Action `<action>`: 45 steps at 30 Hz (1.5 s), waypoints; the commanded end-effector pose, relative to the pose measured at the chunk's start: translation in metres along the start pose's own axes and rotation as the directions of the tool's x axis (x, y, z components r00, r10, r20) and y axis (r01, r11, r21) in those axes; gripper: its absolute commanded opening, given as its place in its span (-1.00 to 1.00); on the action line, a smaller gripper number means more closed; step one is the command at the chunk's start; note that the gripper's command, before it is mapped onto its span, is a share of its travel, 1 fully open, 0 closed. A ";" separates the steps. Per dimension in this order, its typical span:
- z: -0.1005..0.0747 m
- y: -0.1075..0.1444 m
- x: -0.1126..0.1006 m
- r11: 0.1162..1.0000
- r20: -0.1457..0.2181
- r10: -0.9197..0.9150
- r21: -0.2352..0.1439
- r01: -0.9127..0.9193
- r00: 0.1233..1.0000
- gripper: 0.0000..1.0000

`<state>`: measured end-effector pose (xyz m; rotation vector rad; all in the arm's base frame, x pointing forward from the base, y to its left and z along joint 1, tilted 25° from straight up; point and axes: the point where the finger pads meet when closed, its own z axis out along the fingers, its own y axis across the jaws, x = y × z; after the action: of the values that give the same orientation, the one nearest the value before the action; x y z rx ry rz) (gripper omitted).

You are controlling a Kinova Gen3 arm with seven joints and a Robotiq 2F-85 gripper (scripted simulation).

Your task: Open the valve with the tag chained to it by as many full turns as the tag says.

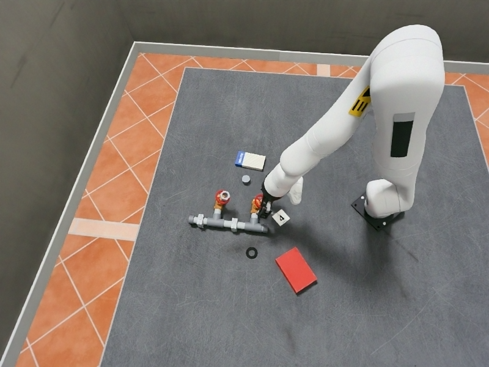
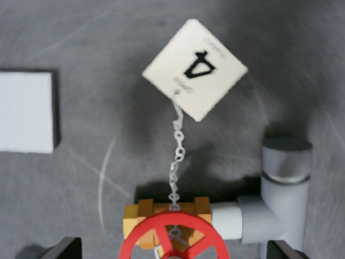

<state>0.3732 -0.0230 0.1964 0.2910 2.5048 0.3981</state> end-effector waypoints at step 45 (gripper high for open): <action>0.000 0.000 0.000 0.332 0.003 0.943 0.002 -0.943 0.332 1.00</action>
<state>0.3731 -0.0229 0.1964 1.7792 2.0375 0.8225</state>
